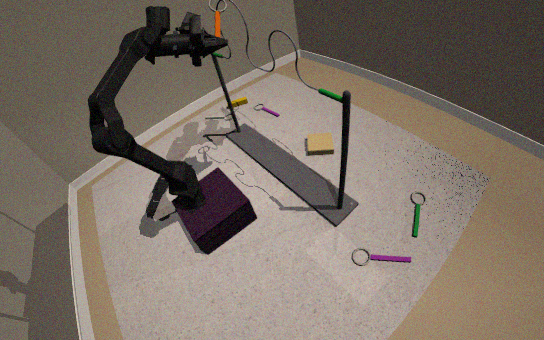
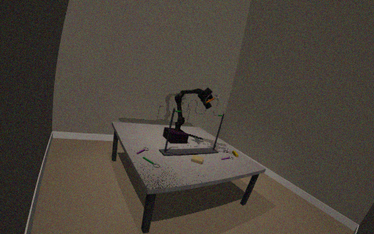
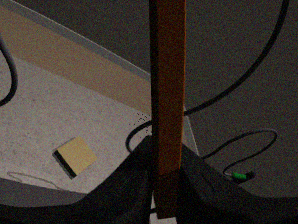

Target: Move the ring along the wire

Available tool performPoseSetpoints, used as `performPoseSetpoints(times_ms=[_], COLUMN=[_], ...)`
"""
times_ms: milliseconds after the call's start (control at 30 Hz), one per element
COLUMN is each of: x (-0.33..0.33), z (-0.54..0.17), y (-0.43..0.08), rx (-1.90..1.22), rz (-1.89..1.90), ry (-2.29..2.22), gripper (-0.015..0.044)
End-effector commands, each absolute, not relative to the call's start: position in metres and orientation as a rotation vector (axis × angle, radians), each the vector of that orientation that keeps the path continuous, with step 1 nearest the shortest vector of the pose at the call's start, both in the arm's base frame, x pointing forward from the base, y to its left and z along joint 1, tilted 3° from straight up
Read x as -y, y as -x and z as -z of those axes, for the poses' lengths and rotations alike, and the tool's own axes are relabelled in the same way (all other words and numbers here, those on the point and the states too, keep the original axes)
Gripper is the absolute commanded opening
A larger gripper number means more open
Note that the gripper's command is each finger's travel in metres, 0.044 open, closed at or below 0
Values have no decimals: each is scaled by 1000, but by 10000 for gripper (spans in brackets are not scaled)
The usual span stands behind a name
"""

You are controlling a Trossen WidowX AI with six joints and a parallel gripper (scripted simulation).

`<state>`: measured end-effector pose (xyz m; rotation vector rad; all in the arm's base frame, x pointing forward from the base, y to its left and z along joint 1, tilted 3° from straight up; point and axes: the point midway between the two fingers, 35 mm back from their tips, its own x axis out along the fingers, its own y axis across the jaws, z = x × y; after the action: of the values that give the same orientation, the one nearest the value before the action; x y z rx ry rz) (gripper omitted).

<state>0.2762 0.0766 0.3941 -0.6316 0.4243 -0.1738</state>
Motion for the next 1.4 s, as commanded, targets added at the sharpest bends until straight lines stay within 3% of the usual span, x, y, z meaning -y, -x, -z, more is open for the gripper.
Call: performPoseSetpoints(times_ms=[0,1367], x=[-76,-66], z=[-395,-406], y=[-276,-277], rx=[-415,-321], rz=[186,303], ry=[682,1169], gripper=[-150,-150])
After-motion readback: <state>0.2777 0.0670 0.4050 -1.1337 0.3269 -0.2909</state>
